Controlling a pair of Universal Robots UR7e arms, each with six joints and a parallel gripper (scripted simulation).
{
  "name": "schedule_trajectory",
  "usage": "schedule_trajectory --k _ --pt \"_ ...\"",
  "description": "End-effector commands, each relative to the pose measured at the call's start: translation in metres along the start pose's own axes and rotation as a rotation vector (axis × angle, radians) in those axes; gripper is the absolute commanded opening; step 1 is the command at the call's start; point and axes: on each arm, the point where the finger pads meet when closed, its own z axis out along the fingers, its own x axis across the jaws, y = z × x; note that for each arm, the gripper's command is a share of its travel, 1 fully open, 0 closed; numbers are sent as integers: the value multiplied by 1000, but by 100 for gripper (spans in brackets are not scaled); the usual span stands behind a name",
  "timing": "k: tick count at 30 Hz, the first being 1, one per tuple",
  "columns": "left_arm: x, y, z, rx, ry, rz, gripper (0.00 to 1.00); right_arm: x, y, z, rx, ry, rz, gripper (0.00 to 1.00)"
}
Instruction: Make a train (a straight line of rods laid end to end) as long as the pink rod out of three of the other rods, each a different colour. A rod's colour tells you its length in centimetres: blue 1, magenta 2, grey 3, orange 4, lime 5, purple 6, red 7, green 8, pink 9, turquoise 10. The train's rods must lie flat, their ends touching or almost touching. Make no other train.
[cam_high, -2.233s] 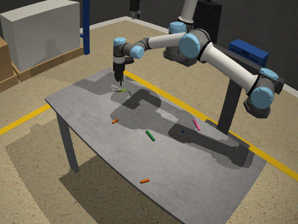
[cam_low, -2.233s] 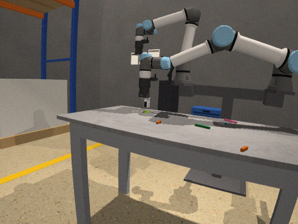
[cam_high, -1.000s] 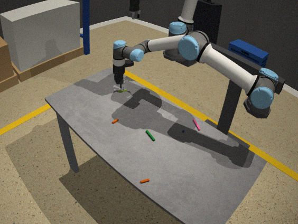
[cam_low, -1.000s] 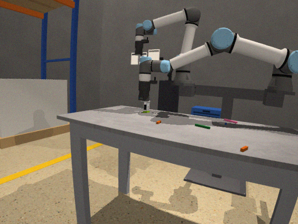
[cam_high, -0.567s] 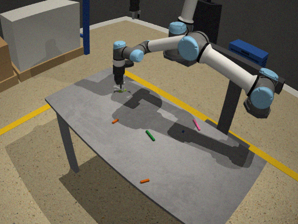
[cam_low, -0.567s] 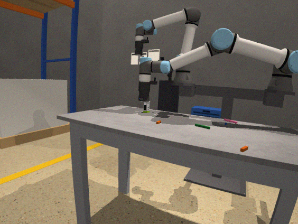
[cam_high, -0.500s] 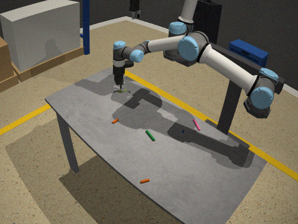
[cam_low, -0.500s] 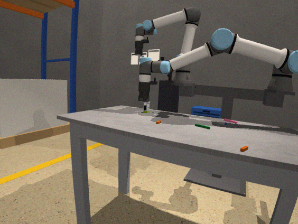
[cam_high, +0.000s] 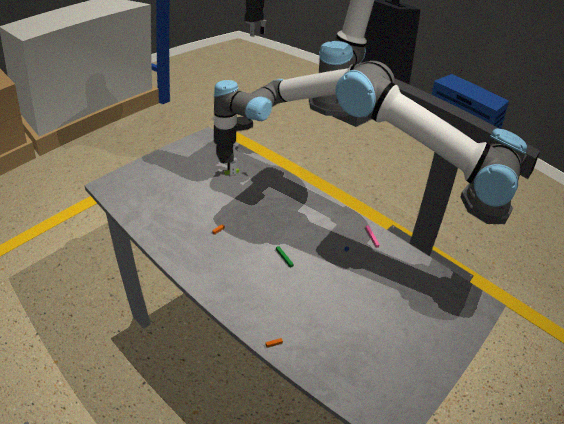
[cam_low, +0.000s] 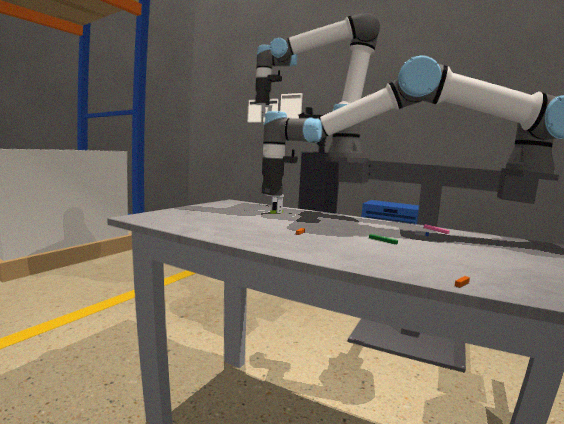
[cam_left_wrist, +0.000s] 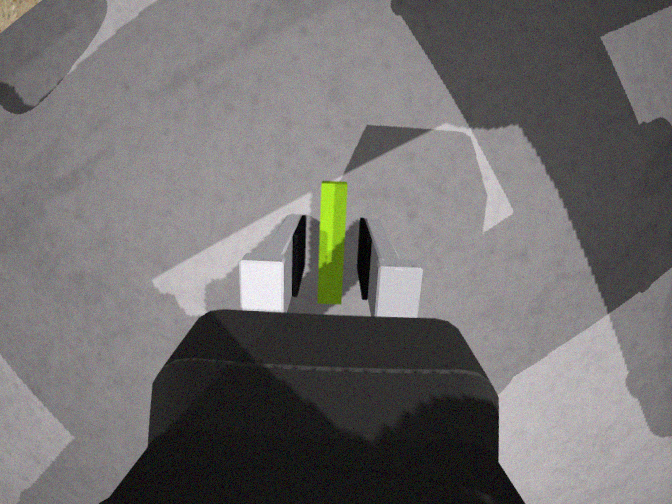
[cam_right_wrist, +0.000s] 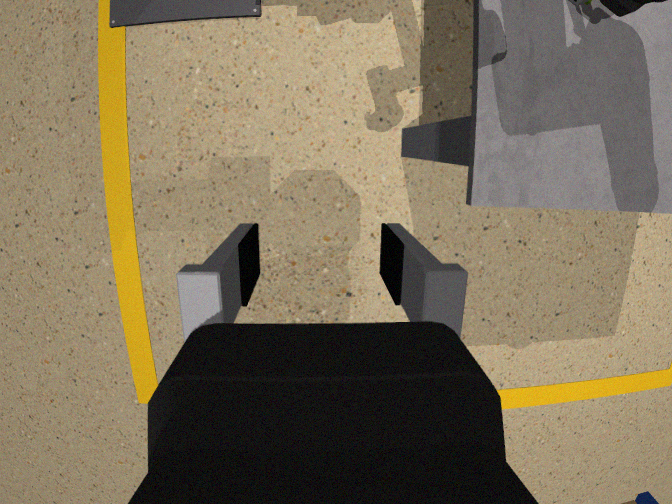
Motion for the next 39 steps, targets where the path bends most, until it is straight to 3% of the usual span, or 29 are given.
schedule_trajectory --k 1,37,38,39 --pt "-1 1 -1 -2 -3 0 54 0 1 -1 -2 1 0 100" --pt "-1 1 -1 -2 -3 0 54 0 1 -1 -2 1 0 100" --pt "-1 1 -1 -2 -3 0 24 0 1 -1 -2 1 0 100" --pt "-1 1 -1 -2 -3 0 24 0 1 -1 -2 1 0 100"
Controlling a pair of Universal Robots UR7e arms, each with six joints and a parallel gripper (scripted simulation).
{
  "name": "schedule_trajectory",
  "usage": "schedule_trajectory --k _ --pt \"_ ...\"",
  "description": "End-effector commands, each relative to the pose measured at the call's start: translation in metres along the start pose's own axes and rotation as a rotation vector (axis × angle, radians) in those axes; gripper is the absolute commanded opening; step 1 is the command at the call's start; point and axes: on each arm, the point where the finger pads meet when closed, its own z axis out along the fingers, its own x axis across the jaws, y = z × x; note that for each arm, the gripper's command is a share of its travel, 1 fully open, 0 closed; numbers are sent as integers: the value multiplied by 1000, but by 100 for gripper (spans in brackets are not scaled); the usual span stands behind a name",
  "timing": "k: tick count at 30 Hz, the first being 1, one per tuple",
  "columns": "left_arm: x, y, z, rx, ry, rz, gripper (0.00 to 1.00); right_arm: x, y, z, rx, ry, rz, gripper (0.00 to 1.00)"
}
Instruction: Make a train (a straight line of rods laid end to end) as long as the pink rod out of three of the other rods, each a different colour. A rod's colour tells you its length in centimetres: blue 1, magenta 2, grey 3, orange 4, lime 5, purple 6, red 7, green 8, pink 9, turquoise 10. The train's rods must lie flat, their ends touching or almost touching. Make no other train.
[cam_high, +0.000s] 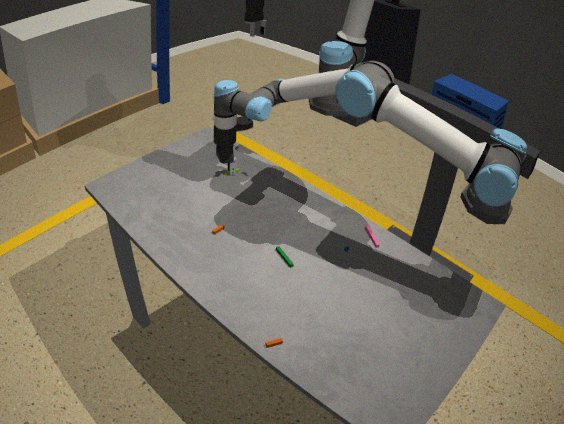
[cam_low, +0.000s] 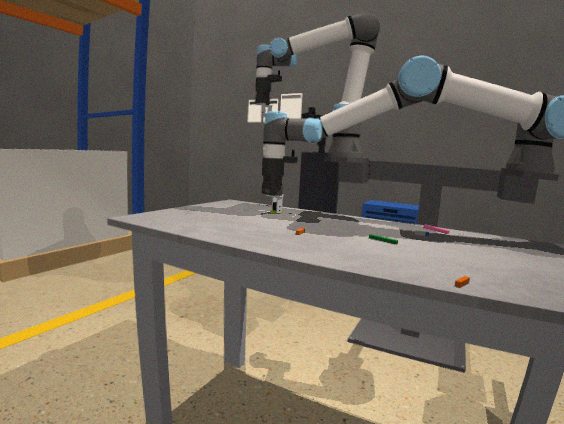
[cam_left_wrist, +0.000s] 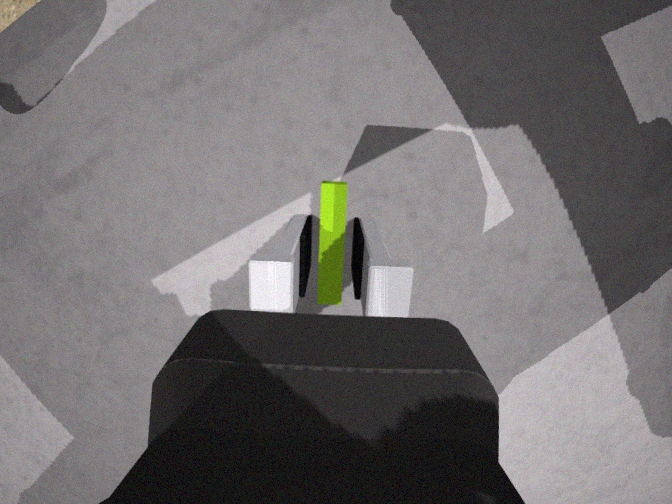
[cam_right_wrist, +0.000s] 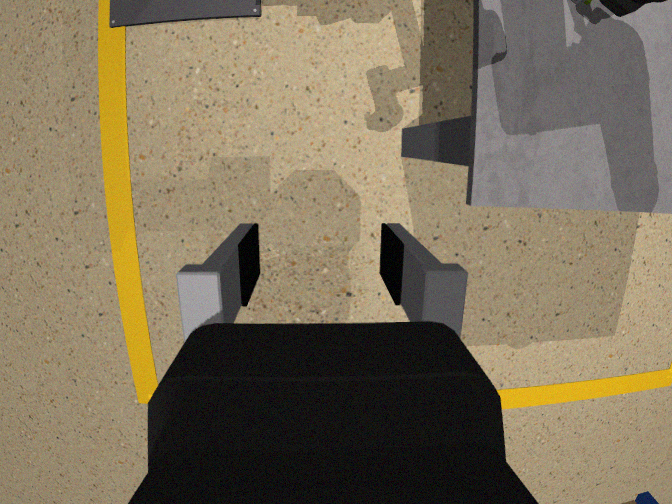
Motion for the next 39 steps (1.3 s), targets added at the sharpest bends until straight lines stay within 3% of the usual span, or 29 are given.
schedule_trajectory --k 1,33,39 --pt "-1 1 -2 -2 -3 0 24 0 1 -1 -2 1 0 100" --pt "-1 1 -2 -2 -3 0 24 0 1 -1 -2 1 0 100" --pt "-1 1 -15 -2 -3 0 24 0 1 -1 -2 1 0 100"
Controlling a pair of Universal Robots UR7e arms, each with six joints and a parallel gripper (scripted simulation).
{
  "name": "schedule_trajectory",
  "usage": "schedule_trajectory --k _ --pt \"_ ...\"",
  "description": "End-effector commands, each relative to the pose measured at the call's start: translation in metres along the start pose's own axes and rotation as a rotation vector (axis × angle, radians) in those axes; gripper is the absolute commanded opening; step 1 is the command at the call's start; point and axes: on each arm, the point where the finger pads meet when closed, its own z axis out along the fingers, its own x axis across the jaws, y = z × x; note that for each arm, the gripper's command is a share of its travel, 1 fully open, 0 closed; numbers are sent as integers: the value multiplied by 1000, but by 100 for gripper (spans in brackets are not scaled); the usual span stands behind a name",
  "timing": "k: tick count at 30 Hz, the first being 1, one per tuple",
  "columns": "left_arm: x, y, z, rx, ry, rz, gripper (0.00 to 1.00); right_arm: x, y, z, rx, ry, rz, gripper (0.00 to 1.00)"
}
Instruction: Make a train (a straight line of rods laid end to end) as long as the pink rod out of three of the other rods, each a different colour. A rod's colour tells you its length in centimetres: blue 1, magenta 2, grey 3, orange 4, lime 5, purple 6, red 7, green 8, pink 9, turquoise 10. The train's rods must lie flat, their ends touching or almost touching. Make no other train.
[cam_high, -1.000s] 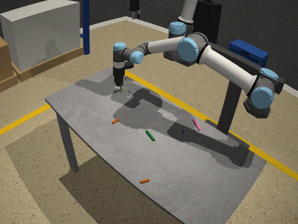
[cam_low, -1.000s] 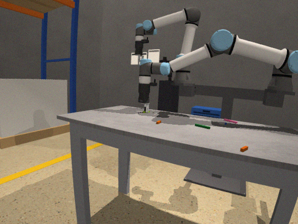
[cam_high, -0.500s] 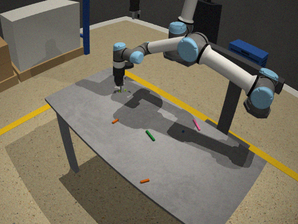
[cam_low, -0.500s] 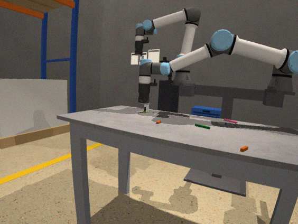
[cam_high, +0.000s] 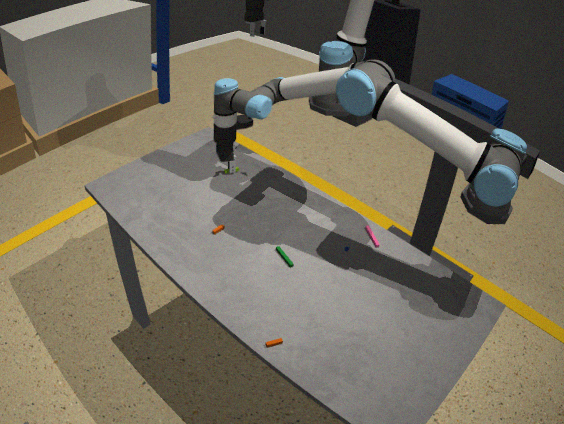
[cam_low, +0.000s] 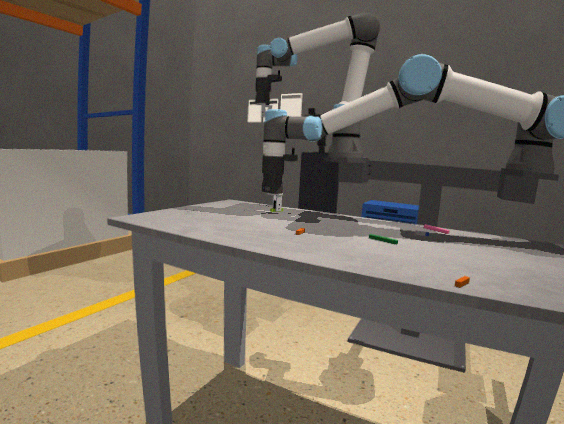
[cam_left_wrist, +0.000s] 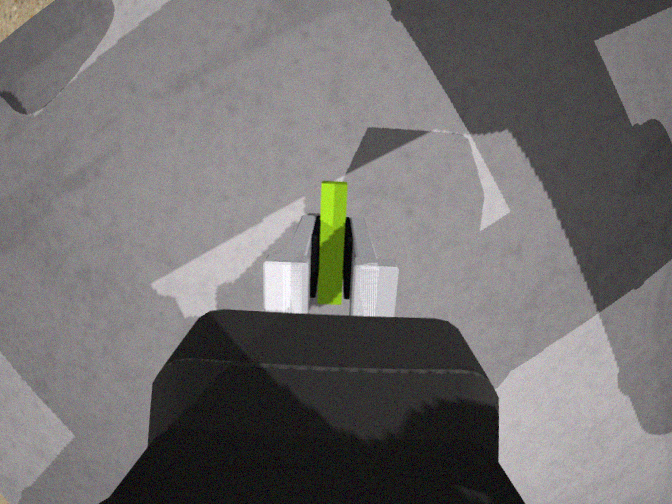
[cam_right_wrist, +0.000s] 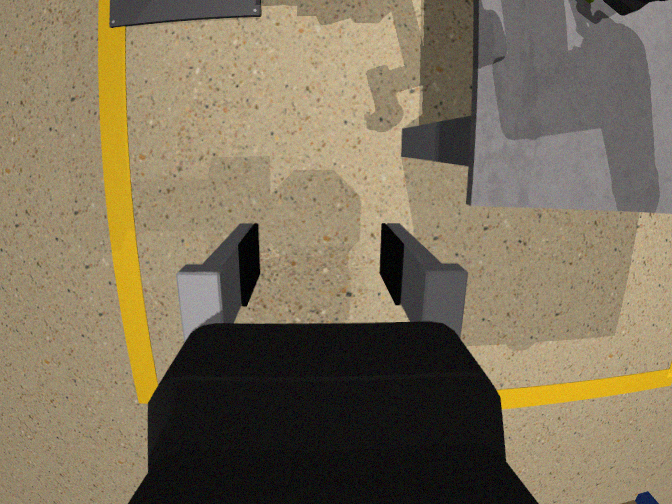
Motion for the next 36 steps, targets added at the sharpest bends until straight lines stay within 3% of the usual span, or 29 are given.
schedule_trajectory --k 1,4,6,11,15,36 --pt "-1 1 -14 -2 -3 0 24 0 1 -1 -2 1 0 100" --pt "-1 1 -34 -2 -3 0 24 0 1 -1 -2 1 0 100" --pt "-1 1 -34 -2 -3 0 24 0 1 -1 -2 1 0 100" --pt "-1 1 -71 -2 -3 0 24 0 1 -1 -2 1 0 100" --pt "-1 1 -91 -2 -3 0 24 0 1 -1 -2 1 0 100" --pt "-1 1 -95 -2 -3 -4 24 0 1 -1 -2 1 0 100"
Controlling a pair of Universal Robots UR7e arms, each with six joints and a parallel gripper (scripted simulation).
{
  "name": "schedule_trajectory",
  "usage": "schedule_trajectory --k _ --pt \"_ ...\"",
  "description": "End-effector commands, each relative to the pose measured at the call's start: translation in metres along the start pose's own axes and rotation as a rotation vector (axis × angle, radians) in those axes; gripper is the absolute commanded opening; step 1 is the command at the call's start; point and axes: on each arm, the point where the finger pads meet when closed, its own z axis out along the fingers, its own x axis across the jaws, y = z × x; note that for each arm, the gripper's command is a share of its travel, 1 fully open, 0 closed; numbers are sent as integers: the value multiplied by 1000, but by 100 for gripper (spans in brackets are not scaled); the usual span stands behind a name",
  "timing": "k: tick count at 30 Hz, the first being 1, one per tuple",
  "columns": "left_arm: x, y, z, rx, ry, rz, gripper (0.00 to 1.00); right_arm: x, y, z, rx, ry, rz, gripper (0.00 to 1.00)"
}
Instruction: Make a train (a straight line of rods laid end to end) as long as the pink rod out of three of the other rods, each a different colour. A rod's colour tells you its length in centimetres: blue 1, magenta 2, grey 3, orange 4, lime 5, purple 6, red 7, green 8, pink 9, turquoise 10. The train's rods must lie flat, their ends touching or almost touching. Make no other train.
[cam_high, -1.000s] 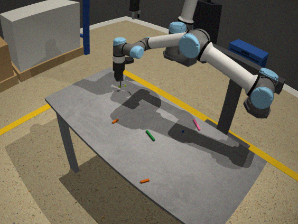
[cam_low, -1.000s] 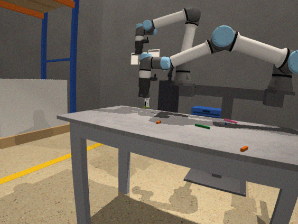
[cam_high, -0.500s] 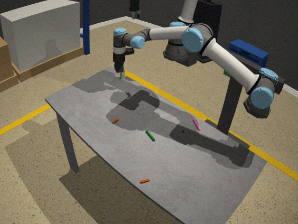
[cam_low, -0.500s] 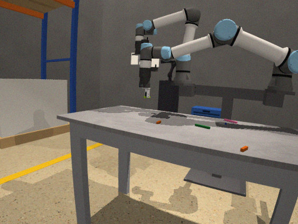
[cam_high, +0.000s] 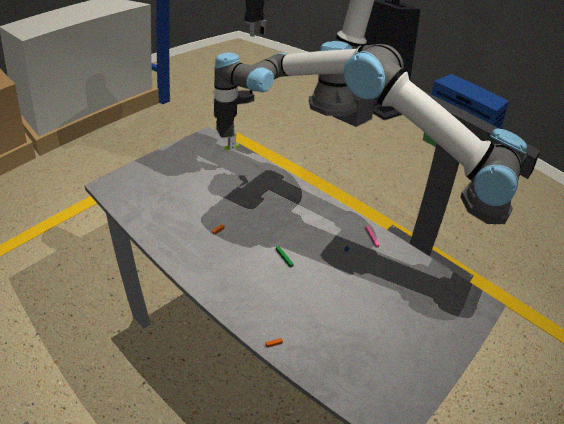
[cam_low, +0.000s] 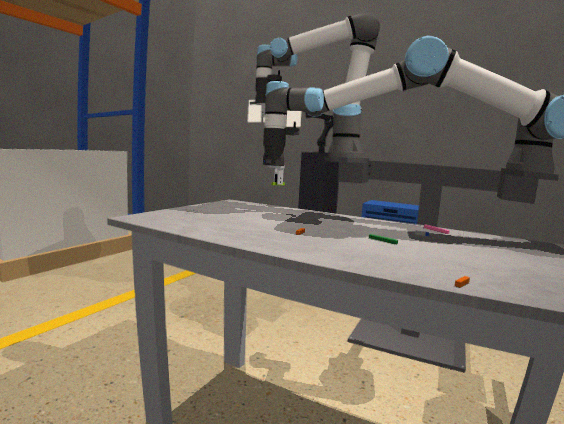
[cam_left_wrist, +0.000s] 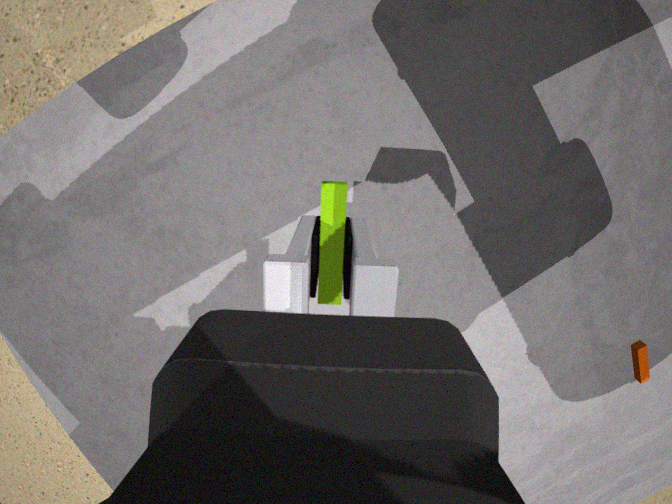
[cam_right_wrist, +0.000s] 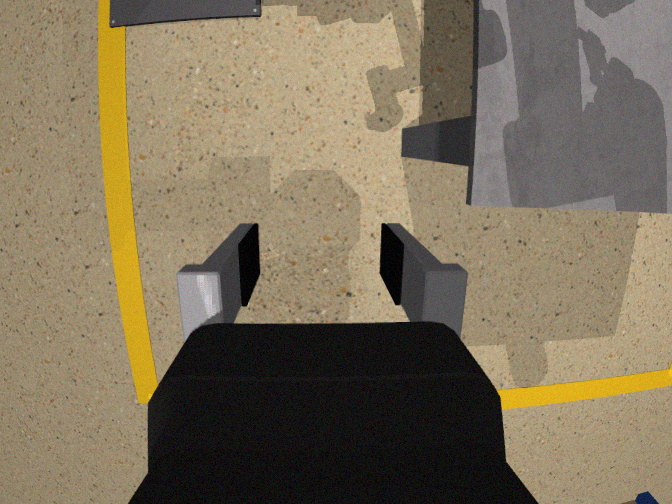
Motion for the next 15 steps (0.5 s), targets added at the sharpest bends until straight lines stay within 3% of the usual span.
schedule_trajectory --k 1,15 --pt "-1 1 -2 -2 -3 -3 24 0 1 -1 -2 1 0 100" --pt "0 1 -2 -2 -3 -48 24 0 1 -1 -2 1 0 100"
